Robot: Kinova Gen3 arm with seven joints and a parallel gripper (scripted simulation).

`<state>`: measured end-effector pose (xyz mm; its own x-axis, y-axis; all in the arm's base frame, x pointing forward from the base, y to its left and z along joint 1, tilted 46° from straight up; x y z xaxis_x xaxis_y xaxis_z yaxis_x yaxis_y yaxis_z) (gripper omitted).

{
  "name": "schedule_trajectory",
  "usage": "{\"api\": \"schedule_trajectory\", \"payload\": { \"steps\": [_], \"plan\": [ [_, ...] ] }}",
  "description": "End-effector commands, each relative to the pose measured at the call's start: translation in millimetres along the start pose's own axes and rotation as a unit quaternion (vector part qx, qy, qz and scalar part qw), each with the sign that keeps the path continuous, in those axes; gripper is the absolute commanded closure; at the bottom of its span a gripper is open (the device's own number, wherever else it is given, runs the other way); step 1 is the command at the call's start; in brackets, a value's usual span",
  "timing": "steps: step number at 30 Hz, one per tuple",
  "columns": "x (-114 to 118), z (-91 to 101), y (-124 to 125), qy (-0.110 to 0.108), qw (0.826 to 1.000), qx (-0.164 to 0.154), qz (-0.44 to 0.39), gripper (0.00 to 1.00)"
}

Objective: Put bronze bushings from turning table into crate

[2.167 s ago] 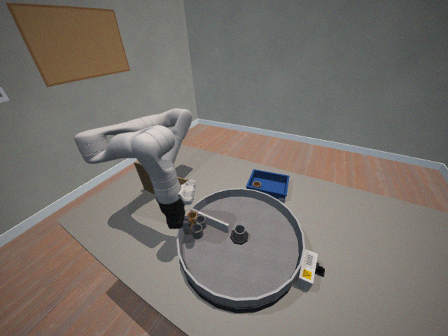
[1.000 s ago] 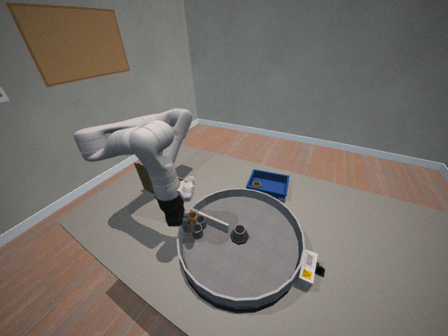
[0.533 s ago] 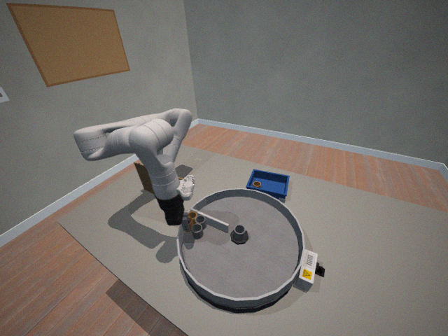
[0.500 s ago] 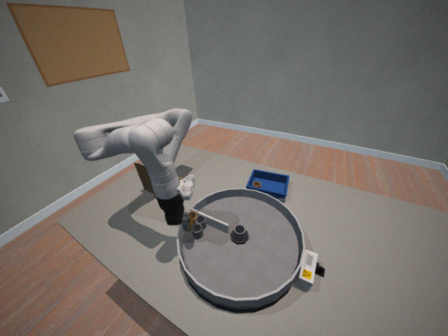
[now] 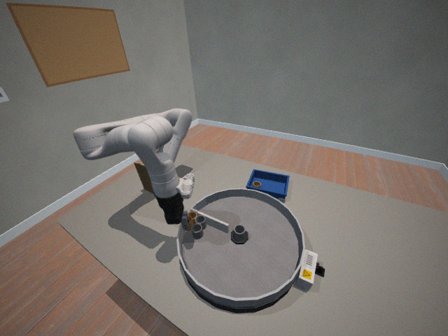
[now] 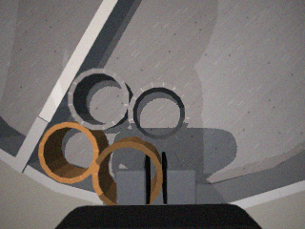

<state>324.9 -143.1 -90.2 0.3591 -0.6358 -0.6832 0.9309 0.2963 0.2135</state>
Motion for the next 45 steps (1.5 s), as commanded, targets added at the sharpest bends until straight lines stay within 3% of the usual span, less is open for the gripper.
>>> {"api": "schedule_trajectory", "payload": {
  "steps": [1, 45],
  "plan": [
    [0.9, 5.3, 0.1, -0.002, 1.000, 0.000, -0.001, 1.00],
    [0.8, 21.7, -0.1, -0.002, 1.000, 0.000, -0.001, 1.00]
  ]
}}
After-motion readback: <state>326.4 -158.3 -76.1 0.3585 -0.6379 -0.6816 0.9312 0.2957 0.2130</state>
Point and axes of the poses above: the point where the finger pads meet when closed, its own z axis back along the fingers, its own x axis across the jaws, y = z × x, the point moved 6 cm from there along z, back along the fingers, and after that the axes turned 13 degrees about -z, right-handed, at the moved point
